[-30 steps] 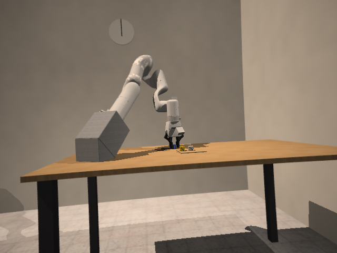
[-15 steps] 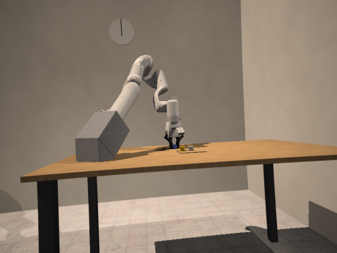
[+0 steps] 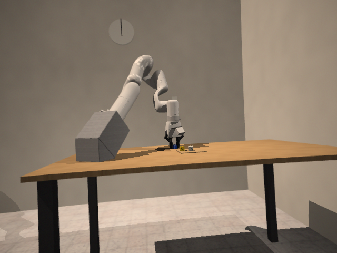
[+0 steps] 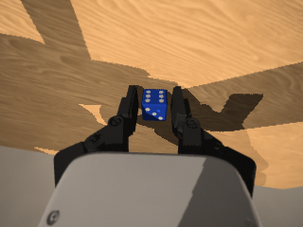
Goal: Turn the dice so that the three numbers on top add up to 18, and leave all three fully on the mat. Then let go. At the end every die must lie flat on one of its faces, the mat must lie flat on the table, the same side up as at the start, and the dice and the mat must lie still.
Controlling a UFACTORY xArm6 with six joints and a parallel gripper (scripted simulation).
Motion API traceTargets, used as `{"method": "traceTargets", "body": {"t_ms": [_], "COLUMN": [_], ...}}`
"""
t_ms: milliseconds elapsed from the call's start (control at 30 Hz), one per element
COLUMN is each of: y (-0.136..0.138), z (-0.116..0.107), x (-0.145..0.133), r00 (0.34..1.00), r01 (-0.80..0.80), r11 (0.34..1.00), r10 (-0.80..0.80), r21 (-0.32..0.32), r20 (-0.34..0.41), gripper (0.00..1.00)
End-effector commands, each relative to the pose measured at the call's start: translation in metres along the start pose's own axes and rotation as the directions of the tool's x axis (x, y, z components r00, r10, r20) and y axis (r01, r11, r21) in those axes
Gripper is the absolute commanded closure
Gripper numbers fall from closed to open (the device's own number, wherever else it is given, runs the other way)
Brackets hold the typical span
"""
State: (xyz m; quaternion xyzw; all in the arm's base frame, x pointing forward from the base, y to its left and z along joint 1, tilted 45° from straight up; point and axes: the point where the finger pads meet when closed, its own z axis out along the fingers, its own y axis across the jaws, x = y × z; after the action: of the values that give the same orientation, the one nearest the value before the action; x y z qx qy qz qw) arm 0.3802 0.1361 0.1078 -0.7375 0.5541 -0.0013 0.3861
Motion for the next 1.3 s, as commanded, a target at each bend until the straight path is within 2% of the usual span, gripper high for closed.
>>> {"method": "traceTargets", "body": {"t_ms": [0,167,200,1267], "y": [-0.0007,-0.0007,-0.0007,-0.0007], "z": [-0.0003,-0.0003,-0.0003,-0.0003], "x": [0.0001,0.0001,0.0001,0.0001], "r00": [1.000,1.000,1.000,1.000], "r01": [0.000,0.000,0.000,0.000], "r11": [1.000,1.000,1.000,1.000], "r10": [0.000,0.000,0.000,0.000], "r21": [0.001,0.001,0.001,0.001], "r20": [-0.001,-0.001,-0.001,-0.001], "gripper": [0.58,0.58,0.79,0.79]}}
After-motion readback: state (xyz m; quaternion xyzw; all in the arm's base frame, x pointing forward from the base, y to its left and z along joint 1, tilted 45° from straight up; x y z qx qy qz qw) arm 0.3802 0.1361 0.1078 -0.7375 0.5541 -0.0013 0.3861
